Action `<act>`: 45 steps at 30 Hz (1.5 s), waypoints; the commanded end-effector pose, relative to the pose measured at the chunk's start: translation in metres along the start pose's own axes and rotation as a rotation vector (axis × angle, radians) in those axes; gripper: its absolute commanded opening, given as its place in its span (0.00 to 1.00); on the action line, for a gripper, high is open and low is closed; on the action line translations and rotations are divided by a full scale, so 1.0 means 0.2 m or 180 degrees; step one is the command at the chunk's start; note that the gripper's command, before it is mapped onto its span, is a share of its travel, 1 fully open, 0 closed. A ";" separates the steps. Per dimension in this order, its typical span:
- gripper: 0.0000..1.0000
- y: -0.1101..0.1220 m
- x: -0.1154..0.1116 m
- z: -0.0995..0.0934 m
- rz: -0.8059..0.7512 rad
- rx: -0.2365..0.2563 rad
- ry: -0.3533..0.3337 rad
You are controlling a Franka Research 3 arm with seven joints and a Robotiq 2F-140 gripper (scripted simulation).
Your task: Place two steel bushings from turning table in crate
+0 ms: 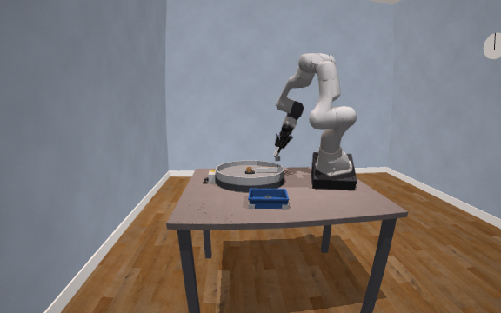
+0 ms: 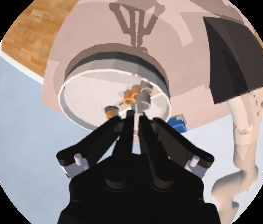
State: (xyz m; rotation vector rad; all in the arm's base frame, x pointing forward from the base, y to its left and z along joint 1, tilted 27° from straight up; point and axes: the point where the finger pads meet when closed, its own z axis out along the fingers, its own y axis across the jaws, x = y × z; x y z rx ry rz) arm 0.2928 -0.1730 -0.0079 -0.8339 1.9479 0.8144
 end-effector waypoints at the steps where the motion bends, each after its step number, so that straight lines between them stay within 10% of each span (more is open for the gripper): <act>1: 0.00 -0.02 -0.01 -0.01 -0.0021 0.0022 0.0045; 16: 0.00 -0.21 -0.09 -0.11 -0.0392 0.0281 0.0452; 29: 0.00 -0.53 -0.38 -0.30 -0.1084 0.0789 0.1010; 45: 0.00 -0.85 -1.15 -0.56 -0.2133 0.1773 0.1406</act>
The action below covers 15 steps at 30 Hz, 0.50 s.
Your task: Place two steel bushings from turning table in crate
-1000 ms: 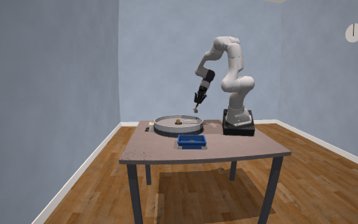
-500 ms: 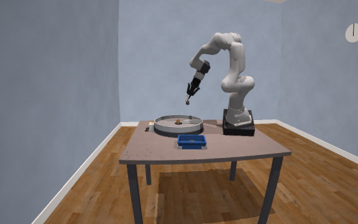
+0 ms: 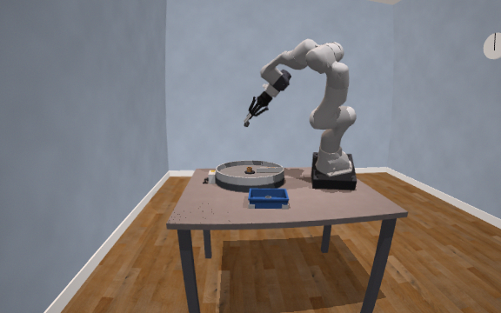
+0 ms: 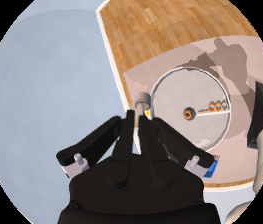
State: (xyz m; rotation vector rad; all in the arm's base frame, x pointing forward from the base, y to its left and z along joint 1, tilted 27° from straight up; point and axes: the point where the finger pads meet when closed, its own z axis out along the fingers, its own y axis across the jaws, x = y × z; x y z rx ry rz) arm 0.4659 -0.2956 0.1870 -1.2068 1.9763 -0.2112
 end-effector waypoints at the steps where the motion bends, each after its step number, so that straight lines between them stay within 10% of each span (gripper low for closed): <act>1: 0.00 -0.09 -0.04 -0.03 -0.0301 0.0185 0.0038; 15: 0.00 -0.55 -0.56 -0.37 -0.0504 0.1324 -0.0088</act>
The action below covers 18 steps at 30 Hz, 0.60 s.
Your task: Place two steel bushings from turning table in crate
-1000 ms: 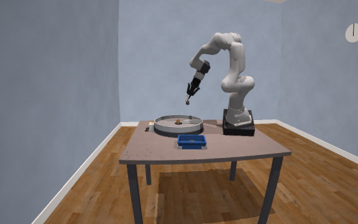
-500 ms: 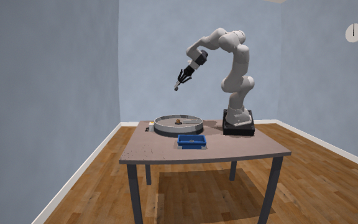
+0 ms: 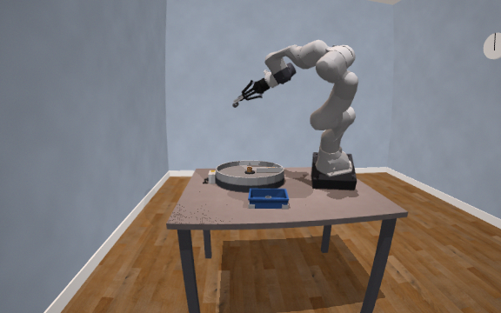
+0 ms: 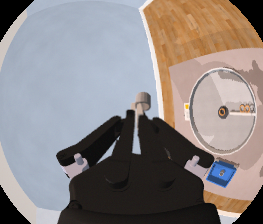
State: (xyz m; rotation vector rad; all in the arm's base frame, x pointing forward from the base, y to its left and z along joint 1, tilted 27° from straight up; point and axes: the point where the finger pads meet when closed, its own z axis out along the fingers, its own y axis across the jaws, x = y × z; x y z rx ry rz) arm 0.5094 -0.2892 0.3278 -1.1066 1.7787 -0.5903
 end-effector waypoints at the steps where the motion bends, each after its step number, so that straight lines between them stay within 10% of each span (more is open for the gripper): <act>1: 0.00 -0.11 -0.13 -0.04 -0.0047 0.0307 -0.0125; 10: 0.00 -0.08 -0.30 -0.06 0.0342 0.0503 -0.0339; 18: 0.00 0.25 -0.52 0.05 0.0911 0.0202 -0.0647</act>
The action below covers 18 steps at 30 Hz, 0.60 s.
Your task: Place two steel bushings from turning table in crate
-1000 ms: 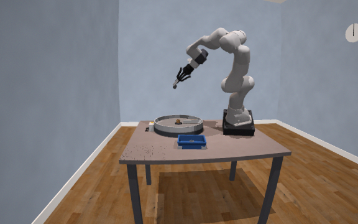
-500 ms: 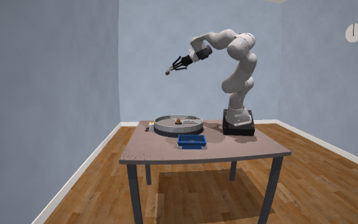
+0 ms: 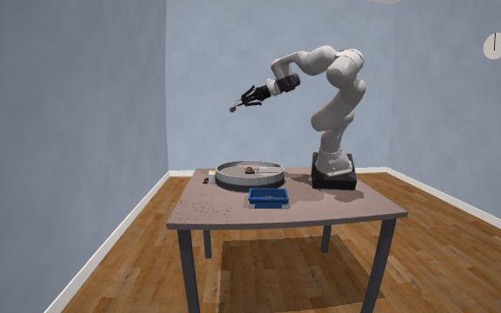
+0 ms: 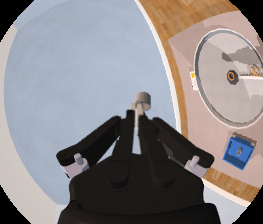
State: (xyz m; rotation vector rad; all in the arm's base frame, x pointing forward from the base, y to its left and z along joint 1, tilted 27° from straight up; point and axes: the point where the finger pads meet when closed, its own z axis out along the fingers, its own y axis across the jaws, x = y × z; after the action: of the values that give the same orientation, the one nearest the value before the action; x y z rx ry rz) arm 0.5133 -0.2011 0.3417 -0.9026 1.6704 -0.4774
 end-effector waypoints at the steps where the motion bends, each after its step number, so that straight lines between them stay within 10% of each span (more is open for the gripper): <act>1: 0.00 0.12 -0.07 0.04 0.0403 -0.0099 -0.0133; 18: 0.00 0.94 -0.39 0.12 0.1061 -0.1164 -0.0478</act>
State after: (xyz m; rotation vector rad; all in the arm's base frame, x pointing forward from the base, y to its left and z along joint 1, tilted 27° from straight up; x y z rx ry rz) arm 0.4887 -0.0402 0.2546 -0.9241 1.7225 0.0094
